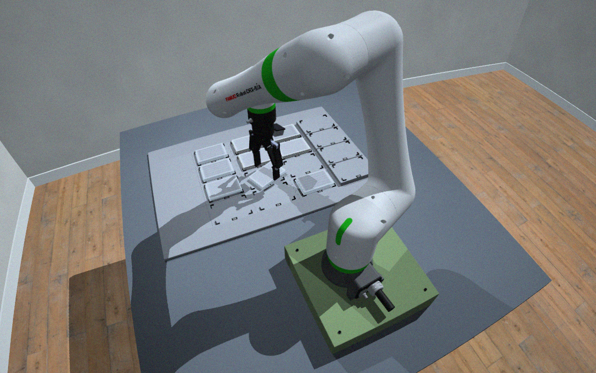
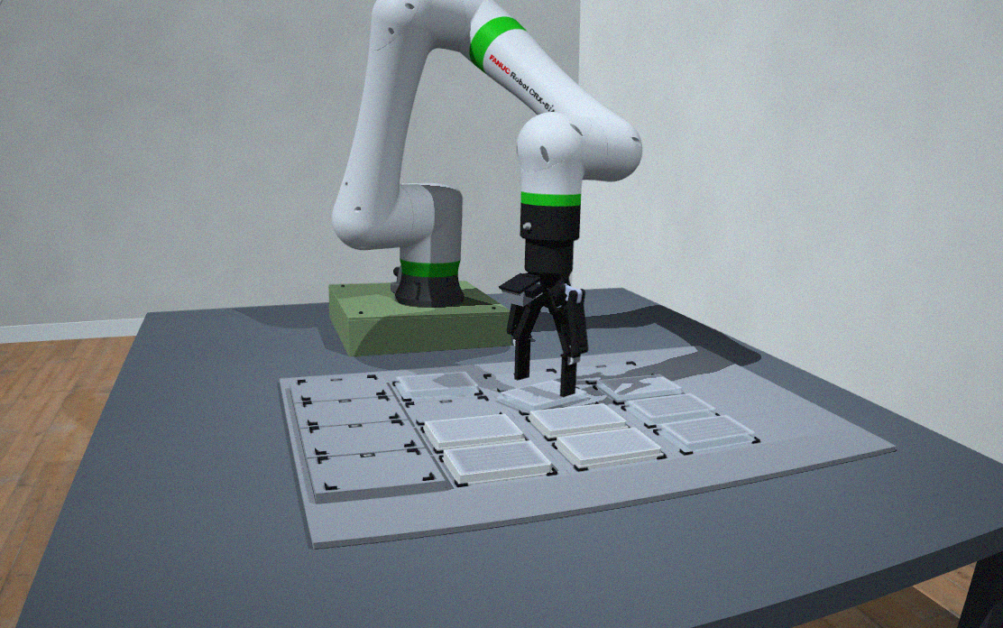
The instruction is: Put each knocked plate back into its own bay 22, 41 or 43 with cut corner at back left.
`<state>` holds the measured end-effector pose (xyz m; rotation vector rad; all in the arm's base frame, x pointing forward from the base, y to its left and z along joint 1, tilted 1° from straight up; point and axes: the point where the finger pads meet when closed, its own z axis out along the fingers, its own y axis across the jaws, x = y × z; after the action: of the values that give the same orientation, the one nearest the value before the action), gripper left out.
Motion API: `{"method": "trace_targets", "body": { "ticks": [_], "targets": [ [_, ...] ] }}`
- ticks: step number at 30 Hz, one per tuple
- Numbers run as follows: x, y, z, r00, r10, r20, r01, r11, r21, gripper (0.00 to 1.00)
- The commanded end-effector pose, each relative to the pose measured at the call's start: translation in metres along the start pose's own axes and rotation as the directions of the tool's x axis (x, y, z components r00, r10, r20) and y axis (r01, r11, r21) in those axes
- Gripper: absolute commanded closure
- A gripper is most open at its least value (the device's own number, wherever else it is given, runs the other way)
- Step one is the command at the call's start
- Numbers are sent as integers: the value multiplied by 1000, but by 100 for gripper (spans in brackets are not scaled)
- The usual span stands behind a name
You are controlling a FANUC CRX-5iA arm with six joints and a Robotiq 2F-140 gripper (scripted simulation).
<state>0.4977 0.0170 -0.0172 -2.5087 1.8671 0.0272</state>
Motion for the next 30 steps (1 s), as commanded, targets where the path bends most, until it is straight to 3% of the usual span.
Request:
{"method": "trace_targets", "body": {
  "ticks": [1,14,30],
  "targets": [
    [0,-1,3,1000,0,0,0,1000,1,30],
    [0,-1,18,1000,0,0,0,1000,1,30],
    [0,-1,18,1000,0,0,0,1000,1,32]
  ]
}}
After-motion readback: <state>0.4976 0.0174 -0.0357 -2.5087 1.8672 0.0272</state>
